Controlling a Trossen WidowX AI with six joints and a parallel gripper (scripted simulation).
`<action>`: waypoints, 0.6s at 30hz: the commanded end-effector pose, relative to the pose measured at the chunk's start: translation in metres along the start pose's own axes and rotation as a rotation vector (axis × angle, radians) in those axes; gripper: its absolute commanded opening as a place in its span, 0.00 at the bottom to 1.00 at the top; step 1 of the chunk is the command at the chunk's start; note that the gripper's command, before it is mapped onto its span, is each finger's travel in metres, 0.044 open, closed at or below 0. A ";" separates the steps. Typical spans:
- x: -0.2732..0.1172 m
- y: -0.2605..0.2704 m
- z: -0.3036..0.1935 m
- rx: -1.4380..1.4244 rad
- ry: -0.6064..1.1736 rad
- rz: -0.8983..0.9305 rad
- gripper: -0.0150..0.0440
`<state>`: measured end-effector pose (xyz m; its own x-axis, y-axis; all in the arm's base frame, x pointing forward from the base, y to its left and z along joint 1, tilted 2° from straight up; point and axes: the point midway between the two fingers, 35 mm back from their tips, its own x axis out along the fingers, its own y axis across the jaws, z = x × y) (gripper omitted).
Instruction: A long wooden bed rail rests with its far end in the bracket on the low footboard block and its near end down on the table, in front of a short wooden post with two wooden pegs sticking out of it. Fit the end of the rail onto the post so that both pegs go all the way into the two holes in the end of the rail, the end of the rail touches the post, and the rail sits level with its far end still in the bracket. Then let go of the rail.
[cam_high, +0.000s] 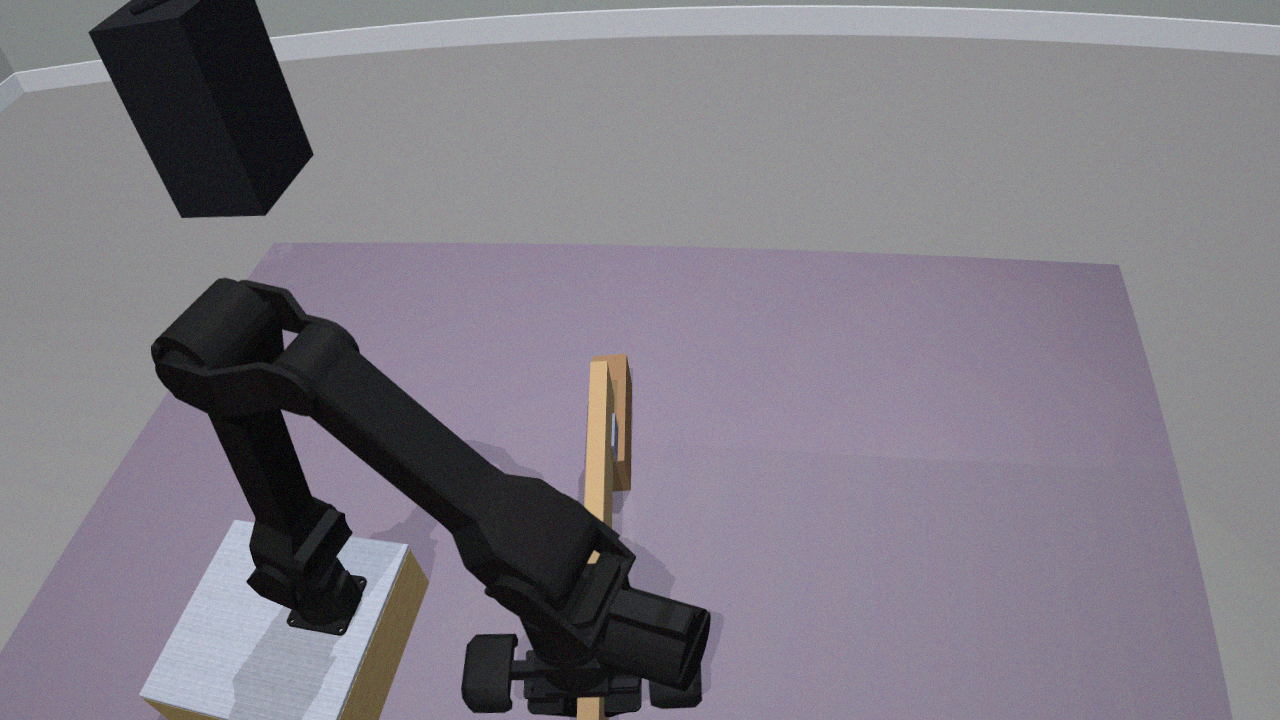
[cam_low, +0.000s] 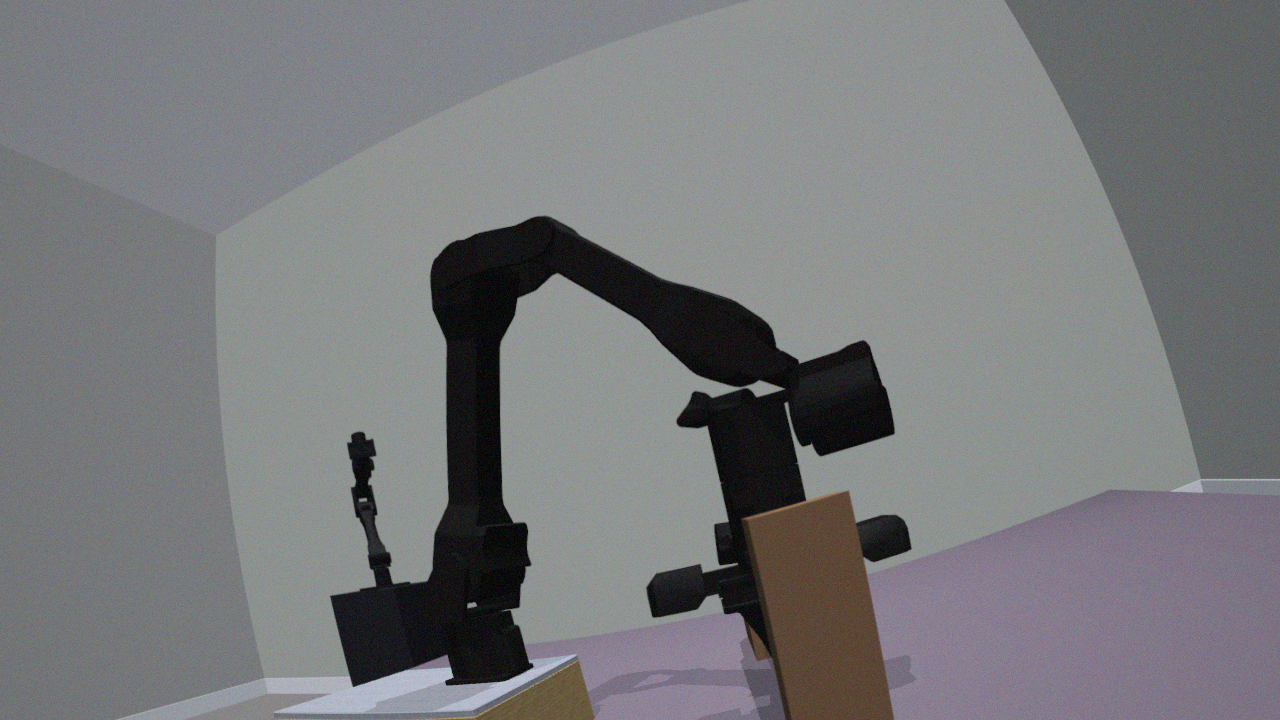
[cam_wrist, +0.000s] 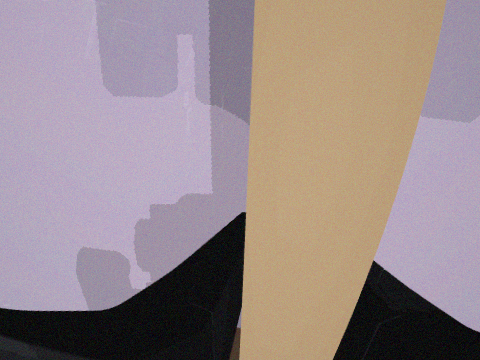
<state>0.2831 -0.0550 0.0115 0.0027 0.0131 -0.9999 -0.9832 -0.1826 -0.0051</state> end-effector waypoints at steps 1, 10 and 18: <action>-0.005 -0.003 0.001 0.001 -0.006 -0.014 0.25; -0.010 -0.003 0.001 0.001 -0.006 -0.014 0.25; -0.014 -0.003 0.001 0.001 -0.006 -0.014 0.25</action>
<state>0.2831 -0.0552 0.0204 0.0027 0.0131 -0.9999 -0.9833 -0.1821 -0.0051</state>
